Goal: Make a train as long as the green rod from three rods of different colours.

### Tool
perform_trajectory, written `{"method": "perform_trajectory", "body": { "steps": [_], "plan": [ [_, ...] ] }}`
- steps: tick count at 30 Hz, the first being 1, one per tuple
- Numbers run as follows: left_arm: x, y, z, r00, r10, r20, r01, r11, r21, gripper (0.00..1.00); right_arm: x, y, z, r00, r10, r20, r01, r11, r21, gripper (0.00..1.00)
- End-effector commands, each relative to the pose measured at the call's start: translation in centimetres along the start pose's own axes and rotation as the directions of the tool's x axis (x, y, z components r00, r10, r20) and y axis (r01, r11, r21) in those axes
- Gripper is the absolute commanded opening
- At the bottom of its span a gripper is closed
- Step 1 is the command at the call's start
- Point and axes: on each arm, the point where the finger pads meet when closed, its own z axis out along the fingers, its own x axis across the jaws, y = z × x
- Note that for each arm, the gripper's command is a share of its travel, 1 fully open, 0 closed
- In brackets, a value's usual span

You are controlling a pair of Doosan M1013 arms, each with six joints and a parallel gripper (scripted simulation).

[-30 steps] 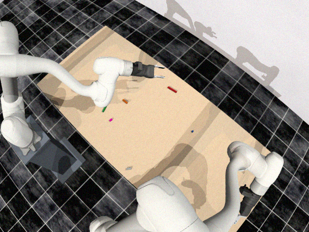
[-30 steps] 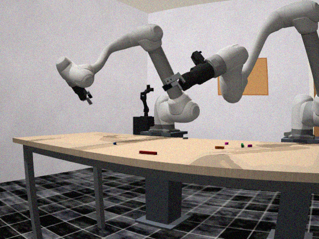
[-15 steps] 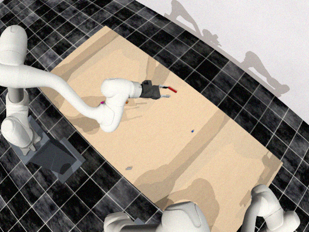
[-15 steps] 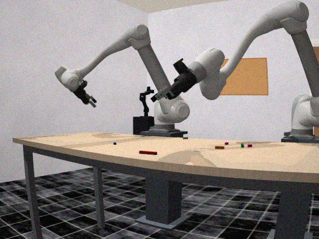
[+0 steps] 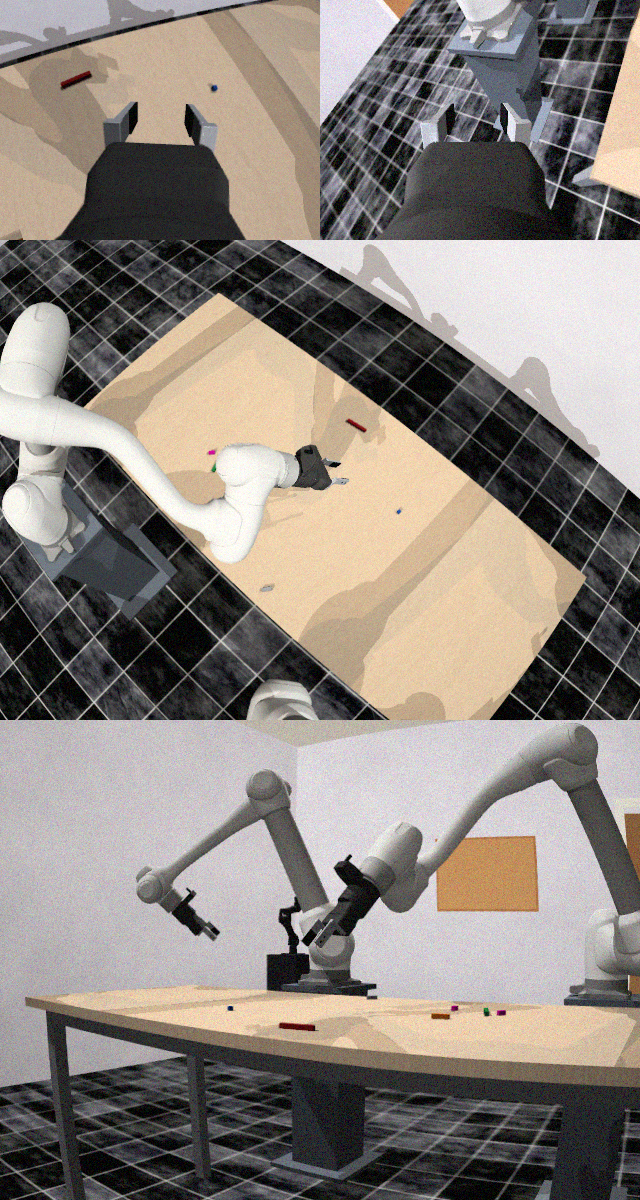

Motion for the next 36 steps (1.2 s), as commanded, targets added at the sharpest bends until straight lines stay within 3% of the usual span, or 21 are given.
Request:
{"method": "perform_trajectory", "body": {
  "steps": [1, 7, 8, 9, 11, 12, 16, 18, 25, 36],
  "plan": [
    [4.6, 4.2, -0.6, 0.994, -0.106, 0.022, 0.108, 0.987, -0.117, 1.00, -4.7, -0.4, 4.1, 0.989, -0.003, -0.149, 0.010, 0.999, 0.051, 1.00],
    [10.2, 10.4, -2.3, 0.976, -0.203, 0.072, 0.215, 0.945, -0.247, 1.00, -8.6, -1.9, 9.0, 0.947, 0.018, -0.319, 0.011, 0.996, 0.091, 1.00],
    [11.1, 11.7, -2.8, 0.967, -0.236, 0.100, 0.255, 0.919, -0.300, 1.00, -9.2, -2.2, 9.9, 0.937, 0.023, -0.347, 0.011, 0.995, 0.095, 1.00],
    [12.0, 12.6, -3.1, 0.967, -0.236, 0.100, 0.255, 0.919, -0.300, 1.00, -9.6, -2.6, 10.7, 0.927, 0.028, -0.374, 0.010, 0.995, 0.099, 1.00],
    [12.0, 12.6, -3.1, 0.967, -0.236, 0.100, 0.255, 0.919, -0.300, 1.00, -9.6, -2.6, 10.7, 0.927, 0.028, -0.374, 0.010, 0.995, 0.099, 1.00],
    [14.3, 15.5, -4.3, 0.956, -0.262, 0.129, 0.292, 0.890, -0.350, 1.00, -10.1, -2.9, 11.4, 0.916, 0.033, -0.399, 0.009, 0.995, 0.102, 1.00],
    [17.1, 19.2, -6.1, 0.937, -0.295, 0.188, 0.348, 0.831, -0.433, 1.00, -11.2, -3.9, 13.7, 0.877, 0.049, -0.478, 0.003, 0.994, 0.109, 1.00],
    [18.4, 21.0, -6.9, 0.937, -0.295, 0.188, 0.348, 0.831, -0.433, 1.00, -11.6, -4.4, 14.6, 0.860, 0.056, -0.507, 0.001, 0.994, 0.110, 1.00],
    [23.4, 28.1, -11.3, 0.906, -0.310, 0.289, 0.422, 0.724, -0.546, 1.00, -12.2, -5.2, 16.2, 0.826, 0.068, -0.559, -0.007, 0.994, 0.111, 1.00],
    [25.2, 31.0, -13.4, 0.897, -0.306, 0.319, 0.440, 0.692, -0.572, 1.00, -12.2, -5.3, 16.4, 0.821, 0.070, -0.566, -0.008, 0.994, 0.111, 1.00]
  ]
}}
